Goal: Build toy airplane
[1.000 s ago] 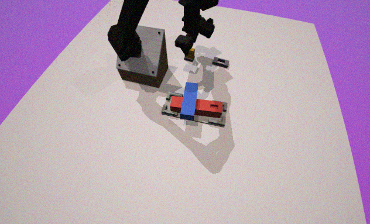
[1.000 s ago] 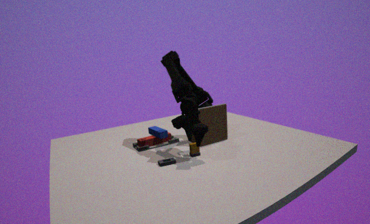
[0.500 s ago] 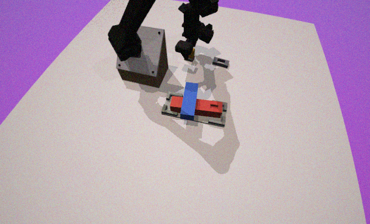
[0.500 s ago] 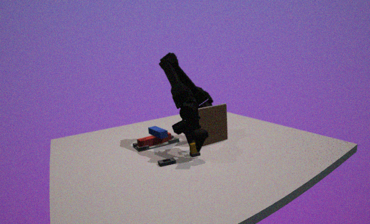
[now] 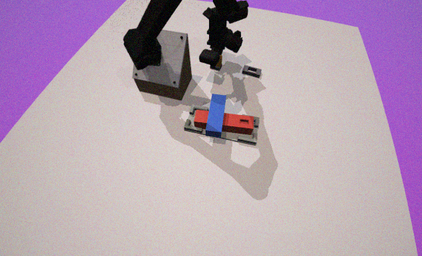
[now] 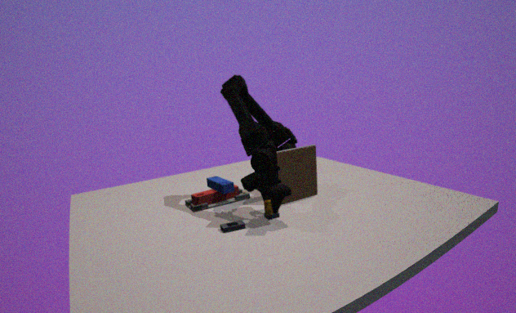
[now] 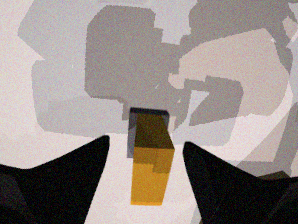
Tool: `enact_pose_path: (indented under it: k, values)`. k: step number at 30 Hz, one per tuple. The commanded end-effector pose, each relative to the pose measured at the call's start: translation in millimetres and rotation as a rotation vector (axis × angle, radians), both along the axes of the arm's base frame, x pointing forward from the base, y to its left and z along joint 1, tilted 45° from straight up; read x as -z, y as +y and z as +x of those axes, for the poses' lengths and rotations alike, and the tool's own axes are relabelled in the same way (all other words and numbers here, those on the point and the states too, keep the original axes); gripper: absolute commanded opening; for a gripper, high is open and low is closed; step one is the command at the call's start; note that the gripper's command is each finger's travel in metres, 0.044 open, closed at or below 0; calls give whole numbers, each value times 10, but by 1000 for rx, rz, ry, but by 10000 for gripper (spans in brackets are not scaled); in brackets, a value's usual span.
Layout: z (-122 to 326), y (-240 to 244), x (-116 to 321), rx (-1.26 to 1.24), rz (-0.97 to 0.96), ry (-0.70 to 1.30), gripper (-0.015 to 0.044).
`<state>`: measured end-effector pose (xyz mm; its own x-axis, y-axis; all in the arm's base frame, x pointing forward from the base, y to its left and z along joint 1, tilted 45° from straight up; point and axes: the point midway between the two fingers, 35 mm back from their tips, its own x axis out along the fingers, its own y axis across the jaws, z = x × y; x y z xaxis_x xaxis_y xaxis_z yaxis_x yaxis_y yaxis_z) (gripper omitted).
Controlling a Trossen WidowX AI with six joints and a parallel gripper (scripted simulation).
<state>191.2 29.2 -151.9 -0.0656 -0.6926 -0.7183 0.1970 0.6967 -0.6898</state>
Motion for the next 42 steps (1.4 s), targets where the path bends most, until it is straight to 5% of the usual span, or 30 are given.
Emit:
enact_pose_path:
  k: [1, 5, 14, 42]
  values:
    - [-1, -7, 5, -6, -2, 4, 177]
    - [-1, -7, 5, -6, -2, 4, 72]
    - [-1, -7, 5, -6, -2, 4, 0]
    - [116, 502, -436, -14, 7, 11, 0]
